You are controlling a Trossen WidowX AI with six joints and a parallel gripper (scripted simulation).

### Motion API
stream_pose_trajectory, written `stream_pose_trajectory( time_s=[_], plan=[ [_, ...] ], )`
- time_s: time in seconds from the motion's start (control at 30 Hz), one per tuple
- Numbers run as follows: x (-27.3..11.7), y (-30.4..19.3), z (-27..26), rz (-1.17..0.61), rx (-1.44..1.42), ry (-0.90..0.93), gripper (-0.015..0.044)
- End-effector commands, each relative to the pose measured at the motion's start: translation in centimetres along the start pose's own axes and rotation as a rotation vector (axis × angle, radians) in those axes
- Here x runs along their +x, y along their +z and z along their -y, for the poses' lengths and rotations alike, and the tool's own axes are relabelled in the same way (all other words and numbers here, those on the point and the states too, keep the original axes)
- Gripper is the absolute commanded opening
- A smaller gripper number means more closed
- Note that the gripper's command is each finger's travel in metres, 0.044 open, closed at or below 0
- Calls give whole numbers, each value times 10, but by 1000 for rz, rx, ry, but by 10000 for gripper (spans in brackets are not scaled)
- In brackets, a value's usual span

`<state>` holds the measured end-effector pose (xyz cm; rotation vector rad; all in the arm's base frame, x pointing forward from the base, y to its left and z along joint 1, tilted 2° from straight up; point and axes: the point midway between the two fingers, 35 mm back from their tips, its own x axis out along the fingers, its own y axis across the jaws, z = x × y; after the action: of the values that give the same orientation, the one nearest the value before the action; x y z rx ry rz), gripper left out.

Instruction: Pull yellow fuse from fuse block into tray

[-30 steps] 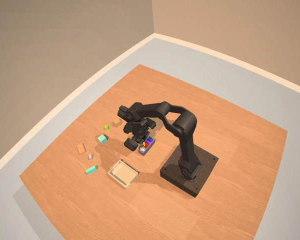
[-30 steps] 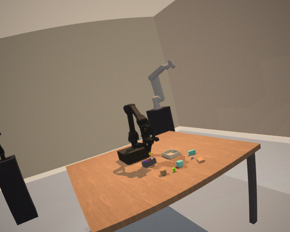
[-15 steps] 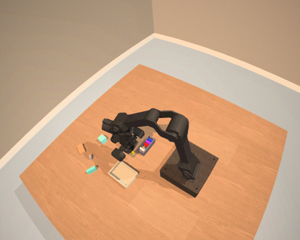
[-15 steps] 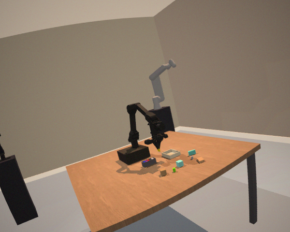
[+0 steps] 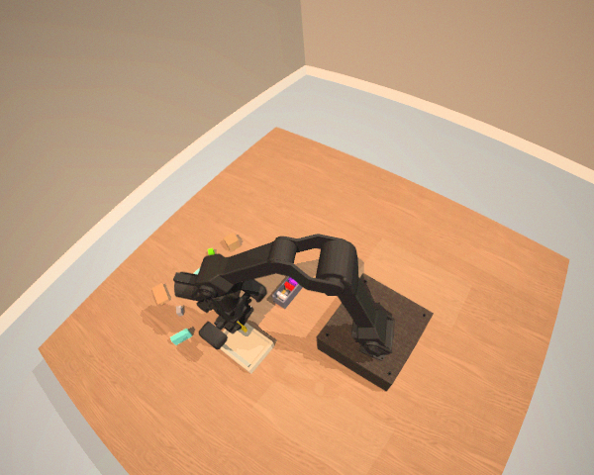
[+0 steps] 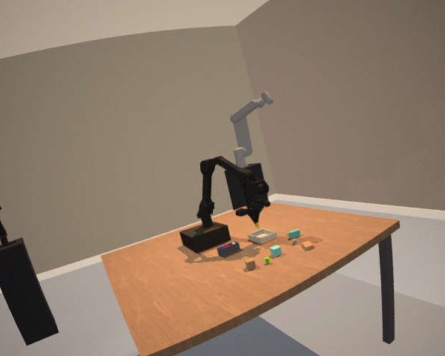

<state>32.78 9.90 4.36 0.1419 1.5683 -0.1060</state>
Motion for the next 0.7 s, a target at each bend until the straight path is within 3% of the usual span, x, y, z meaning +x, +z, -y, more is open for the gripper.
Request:
stream_pose_trajectory(
  time_s=[0.0, 0.67],
  plan=[
    [0, -5, -22, -3, 3, 5, 0],
    [25, -5, -23, -4, 3, 5, 0]
  ],
)
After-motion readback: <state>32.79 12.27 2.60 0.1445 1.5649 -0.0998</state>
